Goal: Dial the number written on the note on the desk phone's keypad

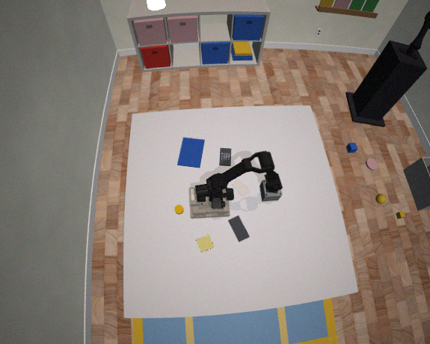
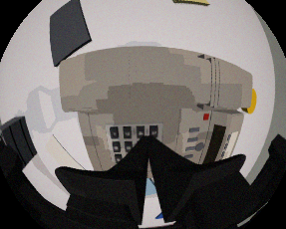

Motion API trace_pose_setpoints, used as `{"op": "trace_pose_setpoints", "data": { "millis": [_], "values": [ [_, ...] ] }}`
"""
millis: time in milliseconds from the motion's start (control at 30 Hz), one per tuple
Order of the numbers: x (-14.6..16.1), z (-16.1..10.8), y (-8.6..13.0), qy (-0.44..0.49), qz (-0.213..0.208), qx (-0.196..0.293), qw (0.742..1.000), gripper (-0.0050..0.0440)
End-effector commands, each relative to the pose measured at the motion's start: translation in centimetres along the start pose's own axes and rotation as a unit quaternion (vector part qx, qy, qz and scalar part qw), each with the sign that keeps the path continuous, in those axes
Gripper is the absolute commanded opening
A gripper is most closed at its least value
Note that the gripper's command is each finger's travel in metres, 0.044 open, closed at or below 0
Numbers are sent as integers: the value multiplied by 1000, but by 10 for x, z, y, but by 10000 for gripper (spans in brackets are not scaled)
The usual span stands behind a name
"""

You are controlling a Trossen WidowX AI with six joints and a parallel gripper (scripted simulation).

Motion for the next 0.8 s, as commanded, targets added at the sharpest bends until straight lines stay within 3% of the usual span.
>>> {"op": "trace_pose_setpoints", "data": {
  "millis": [0,767],
  "values": [
    [3,1,-11,-1,10,-1,1000,-50],
    [3,1,-17,-1,10,-1,1000,-50]
  ]
}}
Point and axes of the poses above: the point midway between the two fingers, 35 mm back from their tips, its own y axis back along the fingers, its own x axis across the jaws, z = x × y, the point moved 9 cm from there along y, back along the fingers, and after that the axes turned 10 degrees about y, right-handed, at the moved point
